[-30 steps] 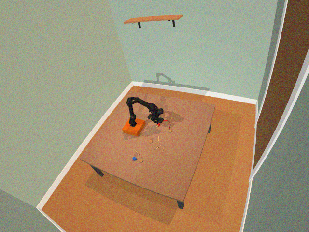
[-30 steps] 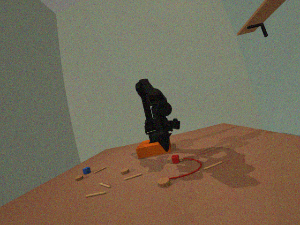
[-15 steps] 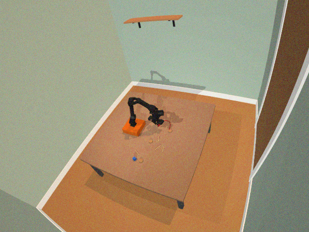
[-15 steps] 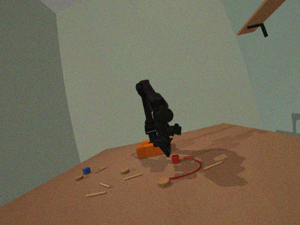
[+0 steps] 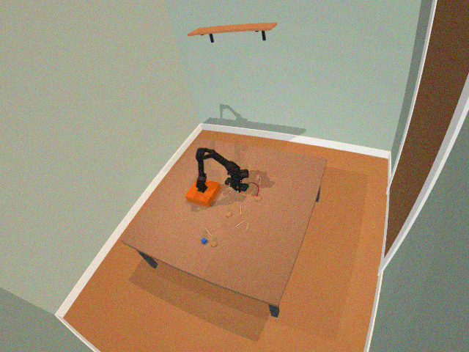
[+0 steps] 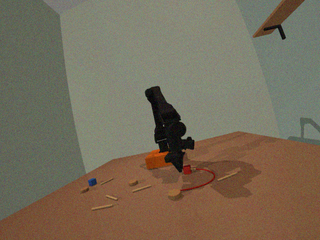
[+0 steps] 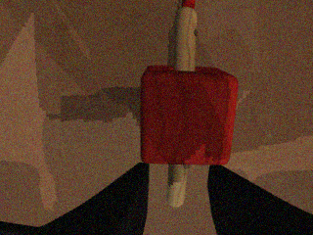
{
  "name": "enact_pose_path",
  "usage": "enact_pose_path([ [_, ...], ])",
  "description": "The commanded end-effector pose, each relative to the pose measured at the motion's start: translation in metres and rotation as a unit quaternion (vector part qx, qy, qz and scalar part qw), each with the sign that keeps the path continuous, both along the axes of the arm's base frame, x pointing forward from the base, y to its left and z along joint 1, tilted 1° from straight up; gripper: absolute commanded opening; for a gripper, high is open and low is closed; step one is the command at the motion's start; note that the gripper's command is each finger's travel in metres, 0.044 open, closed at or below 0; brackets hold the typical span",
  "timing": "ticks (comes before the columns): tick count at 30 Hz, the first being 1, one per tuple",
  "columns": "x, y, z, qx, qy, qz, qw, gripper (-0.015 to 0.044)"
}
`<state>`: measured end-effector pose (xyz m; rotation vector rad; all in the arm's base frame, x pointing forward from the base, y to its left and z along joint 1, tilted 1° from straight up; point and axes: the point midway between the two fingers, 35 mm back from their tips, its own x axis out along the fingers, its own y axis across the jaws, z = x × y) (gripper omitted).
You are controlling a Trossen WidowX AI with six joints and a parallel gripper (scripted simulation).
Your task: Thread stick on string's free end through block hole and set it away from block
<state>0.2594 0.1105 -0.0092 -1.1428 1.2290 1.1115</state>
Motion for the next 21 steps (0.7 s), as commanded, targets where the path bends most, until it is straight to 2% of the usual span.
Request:
enact_pose_path([
  [1,-0.0003,0.0000,-0.0029,0.001,0.000,0.002,1.000,0.0123],
  [2,-0.0003,0.0000,-0.0029,0.001,0.000,0.002,1.000,0.0123],
  [7,-0.0003,-0.0001,-0.0012,0.000,0.000,0.000,1.000,0.0000],
  [15,-0.0002,-0.0003,-0.0014,0.002,0.000,0.000,1.000,0.0000],
  [21,0.0001,-0.0028,-0.0035,0.036,-0.004,0.003,0.999,0.0000],
])
